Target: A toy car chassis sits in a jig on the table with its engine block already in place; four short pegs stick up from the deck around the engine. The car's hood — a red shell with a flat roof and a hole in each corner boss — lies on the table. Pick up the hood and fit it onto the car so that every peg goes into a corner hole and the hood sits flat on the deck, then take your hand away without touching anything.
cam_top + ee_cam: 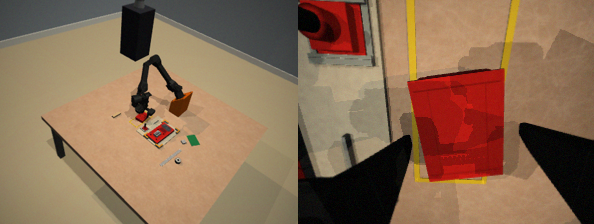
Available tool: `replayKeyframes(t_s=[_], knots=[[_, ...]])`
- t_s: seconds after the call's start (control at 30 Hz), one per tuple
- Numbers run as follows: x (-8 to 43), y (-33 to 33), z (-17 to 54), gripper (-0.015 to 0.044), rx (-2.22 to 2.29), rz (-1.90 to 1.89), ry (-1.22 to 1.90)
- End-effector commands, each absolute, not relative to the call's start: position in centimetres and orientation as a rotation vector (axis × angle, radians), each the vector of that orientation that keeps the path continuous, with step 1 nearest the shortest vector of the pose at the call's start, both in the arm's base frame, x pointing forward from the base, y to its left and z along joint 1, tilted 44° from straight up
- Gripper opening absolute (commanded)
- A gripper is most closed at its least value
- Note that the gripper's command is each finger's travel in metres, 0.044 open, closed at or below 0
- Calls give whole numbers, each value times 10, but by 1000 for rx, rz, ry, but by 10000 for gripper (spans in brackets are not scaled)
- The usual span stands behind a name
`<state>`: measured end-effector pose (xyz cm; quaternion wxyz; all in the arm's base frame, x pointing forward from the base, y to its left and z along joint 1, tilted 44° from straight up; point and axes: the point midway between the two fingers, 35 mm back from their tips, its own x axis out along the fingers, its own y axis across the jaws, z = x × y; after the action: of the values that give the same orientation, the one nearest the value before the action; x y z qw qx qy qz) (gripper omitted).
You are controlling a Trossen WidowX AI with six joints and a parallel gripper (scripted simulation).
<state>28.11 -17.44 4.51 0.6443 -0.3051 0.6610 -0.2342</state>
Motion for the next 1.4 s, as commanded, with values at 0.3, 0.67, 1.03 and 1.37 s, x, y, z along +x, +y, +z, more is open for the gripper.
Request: replayKeyframes(t_s=[0.3,0.67,1.03,1.37], knots=[[280,-179,38,440,-696,-525,1515],[280,-183,34,440,-696,-525,1515],[280,-186,31,440,-697,-525,1515],[281,-186,34,321,-695,-534,1506]])
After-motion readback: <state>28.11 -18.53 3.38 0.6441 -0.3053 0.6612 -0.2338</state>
